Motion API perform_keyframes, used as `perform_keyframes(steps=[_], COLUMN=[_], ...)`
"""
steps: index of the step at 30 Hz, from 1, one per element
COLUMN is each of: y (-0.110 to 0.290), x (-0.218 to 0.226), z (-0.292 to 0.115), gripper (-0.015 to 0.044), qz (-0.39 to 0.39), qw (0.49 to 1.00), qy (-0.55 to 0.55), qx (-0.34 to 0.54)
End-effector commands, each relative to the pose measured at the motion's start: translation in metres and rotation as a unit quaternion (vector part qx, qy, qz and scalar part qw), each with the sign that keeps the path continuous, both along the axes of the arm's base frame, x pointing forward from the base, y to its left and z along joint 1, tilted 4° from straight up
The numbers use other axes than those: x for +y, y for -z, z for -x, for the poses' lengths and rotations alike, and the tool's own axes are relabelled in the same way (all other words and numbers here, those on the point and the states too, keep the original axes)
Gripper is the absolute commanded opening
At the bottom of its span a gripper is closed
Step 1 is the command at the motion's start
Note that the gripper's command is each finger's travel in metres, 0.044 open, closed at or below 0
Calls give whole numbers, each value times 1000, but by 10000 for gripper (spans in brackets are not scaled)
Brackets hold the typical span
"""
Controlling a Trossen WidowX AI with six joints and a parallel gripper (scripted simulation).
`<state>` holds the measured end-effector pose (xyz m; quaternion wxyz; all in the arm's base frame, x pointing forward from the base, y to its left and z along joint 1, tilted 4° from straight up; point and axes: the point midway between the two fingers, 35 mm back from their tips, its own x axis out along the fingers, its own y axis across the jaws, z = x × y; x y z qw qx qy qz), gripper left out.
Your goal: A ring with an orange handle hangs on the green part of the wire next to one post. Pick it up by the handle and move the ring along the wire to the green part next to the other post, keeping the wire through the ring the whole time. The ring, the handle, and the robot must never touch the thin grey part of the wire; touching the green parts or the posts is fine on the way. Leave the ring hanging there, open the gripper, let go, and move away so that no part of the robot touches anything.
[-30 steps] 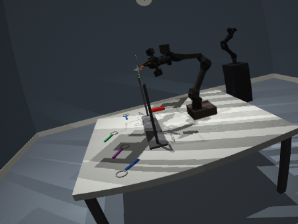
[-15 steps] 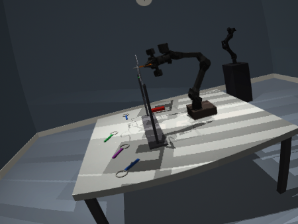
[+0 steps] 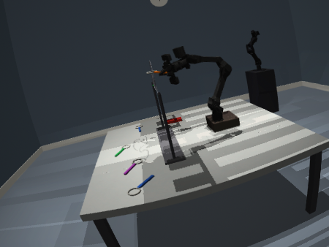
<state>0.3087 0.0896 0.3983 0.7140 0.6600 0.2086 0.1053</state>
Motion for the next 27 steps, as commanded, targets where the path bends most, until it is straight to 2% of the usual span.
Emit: perform_keyframes(steps=[1, 27], y=[1, 12], x=[0, -3], z=[0, 0], gripper=[-150, -150], qz=[29, 189], qw=[1000, 982], qy=[0, -1], qx=[-1, 8])
